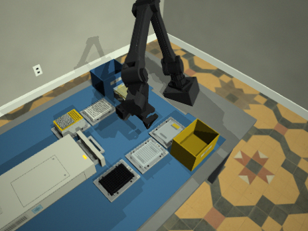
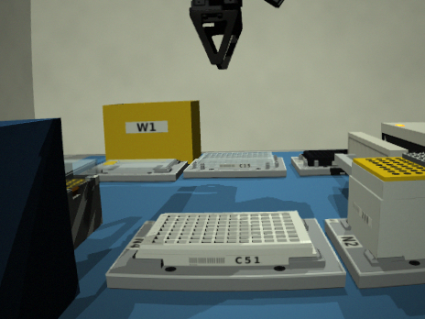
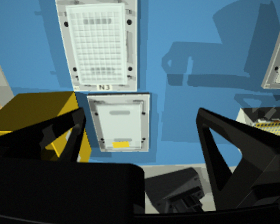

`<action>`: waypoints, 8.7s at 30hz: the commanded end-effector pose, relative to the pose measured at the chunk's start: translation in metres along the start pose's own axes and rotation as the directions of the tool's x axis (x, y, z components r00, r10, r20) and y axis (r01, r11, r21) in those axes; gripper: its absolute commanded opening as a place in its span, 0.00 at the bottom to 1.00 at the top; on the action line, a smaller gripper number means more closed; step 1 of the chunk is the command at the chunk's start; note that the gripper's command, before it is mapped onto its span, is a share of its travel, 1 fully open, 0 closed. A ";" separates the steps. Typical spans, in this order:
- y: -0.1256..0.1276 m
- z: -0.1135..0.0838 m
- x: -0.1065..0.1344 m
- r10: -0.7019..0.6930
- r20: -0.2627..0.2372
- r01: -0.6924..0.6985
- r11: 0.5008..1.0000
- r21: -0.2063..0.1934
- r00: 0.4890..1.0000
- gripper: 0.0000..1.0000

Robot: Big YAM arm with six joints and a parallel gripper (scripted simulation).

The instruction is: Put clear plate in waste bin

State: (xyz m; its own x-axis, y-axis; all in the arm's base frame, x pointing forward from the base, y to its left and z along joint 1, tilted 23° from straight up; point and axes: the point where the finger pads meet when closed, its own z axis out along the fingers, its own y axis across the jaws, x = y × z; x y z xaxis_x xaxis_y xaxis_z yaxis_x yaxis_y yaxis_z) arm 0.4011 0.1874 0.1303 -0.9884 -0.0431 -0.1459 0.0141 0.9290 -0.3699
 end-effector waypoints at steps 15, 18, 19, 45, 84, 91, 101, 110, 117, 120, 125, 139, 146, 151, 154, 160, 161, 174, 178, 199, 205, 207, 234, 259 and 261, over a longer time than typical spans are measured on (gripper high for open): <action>0.071 0.008 -0.032 0.023 0.053 -0.020 0.999 -0.041 0.998 1.00; 0.081 0.014 -0.034 0.022 0.053 -0.020 0.999 -0.041 0.998 1.00; 0.081 0.014 -0.034 0.022 0.053 -0.020 0.999 -0.041 0.998 1.00; 0.078 0.011 -0.036 0.026 0.057 -0.024 0.999 -0.043 0.998 1.00; 0.065 0.058 -0.021 0.007 0.004 -0.007 1.000 -0.002 1.000 1.00; 0.065 0.065 -0.021 0.008 0.004 -0.008 1.000 -0.002 1.000 1.00; 0.064 0.078 -0.021 0.007 0.004 -0.007 1.000 -0.001 1.000 1.00; 0.064 0.087 -0.021 0.007 0.004 -0.007 1.000 -0.001 1.000 1.00; 0.064 0.097 -0.021 0.007 0.004 -0.007 1.000 -0.001 1.000 1.00; 0.064 0.098 -0.022 0.010 0.009 -0.010 1.000 -0.004 1.000 1.00; 0.064 0.105 -0.021 0.007 0.004 -0.007 1.000 -0.001 1.000 1.00; 0.064 0.119 -0.021 0.008 0.006 -0.008 1.000 -0.003 1.000 1.00; 0.064 0.130 -0.021 0.007 0.003 -0.007 1.000 -0.001 1.000 1.00; 0.064 0.137 -0.021 0.007 0.003 -0.007 1.000 -0.001 1.000 1.00; 0.064 0.141 -0.021 0.008 0.004 -0.008 1.000 -0.002 1.000 1.00; 0.064 0.146 -0.020 0.007 0.003 -0.007 1.000 -0.001 1.000 1.00; 0.064 0.148 -0.020 0.007 0.003 -0.007 1.000 -0.001 1.000 1.00; 0.062 0.138 -0.027 0.020 0.021 -0.019 1.000 -0.013 1.000 1.00; 0.062 0.138 -0.027 0.020 0.021 -0.019 1.000 -0.013 1.000 1.00; 0.062 0.138 -0.027 0.020 0.021 -0.019 1.000 -0.013 1.000 1.00; 0.062 0.138 -0.027 0.020 0.021 -0.019 1.000 -0.013 1.000 1.00; 0.062 0.138 -0.027 0.020 0.021 -0.019 1.000 -0.013 1.000 1.00; 0.064 0.151 -0.034 0.028 0.036 -0.027 0.999 -0.022 0.999 1.00; 0.064 0.151 -0.034 0.028 0.036 -0.027 0.999 -0.022 0.999 1.00; 0.064 0.151 -0.034 0.028 0.036 -0.027 0.999 -0.022 0.999 1.00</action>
State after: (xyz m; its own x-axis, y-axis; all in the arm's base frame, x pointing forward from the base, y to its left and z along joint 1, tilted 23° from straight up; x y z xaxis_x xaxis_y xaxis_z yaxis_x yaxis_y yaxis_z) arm 0.4434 0.1942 -0.0392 -0.9871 -0.0434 -0.1543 0.0159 0.9314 -0.3635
